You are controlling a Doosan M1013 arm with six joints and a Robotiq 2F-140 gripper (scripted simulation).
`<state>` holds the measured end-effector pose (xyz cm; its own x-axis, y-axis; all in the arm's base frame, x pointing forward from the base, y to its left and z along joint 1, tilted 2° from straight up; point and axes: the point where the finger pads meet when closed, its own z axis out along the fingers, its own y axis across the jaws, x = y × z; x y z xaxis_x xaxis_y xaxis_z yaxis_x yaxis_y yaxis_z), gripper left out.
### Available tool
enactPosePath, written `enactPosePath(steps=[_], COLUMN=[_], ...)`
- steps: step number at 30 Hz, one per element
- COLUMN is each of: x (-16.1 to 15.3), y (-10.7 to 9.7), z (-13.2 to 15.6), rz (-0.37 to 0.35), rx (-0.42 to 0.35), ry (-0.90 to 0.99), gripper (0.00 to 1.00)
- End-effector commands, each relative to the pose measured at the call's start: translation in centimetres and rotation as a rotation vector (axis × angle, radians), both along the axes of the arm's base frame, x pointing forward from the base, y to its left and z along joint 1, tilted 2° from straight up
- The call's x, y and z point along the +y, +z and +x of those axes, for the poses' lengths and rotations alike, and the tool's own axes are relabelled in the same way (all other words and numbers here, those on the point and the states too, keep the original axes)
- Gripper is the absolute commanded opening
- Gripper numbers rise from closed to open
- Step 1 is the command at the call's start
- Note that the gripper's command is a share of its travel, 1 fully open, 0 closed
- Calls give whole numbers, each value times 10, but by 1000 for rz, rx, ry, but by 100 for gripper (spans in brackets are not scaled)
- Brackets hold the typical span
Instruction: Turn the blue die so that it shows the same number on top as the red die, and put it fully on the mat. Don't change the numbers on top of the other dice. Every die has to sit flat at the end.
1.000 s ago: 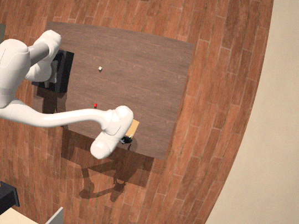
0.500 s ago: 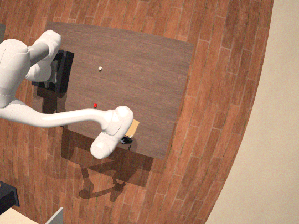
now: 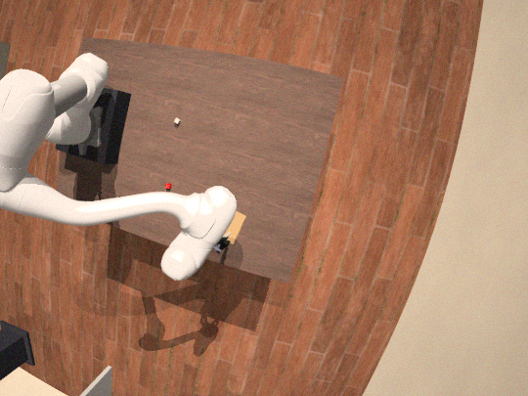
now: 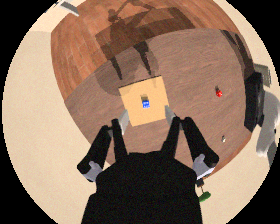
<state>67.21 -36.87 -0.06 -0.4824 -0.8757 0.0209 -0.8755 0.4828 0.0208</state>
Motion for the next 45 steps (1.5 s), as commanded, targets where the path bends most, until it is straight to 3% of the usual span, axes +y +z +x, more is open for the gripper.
enactPosePath(steps=[1,45], x=[0,0], y=[-2,-10], z=[2,1], rz=[-4,-4], rx=[-1,-1], ry=[8,8], gripper=[29,29])
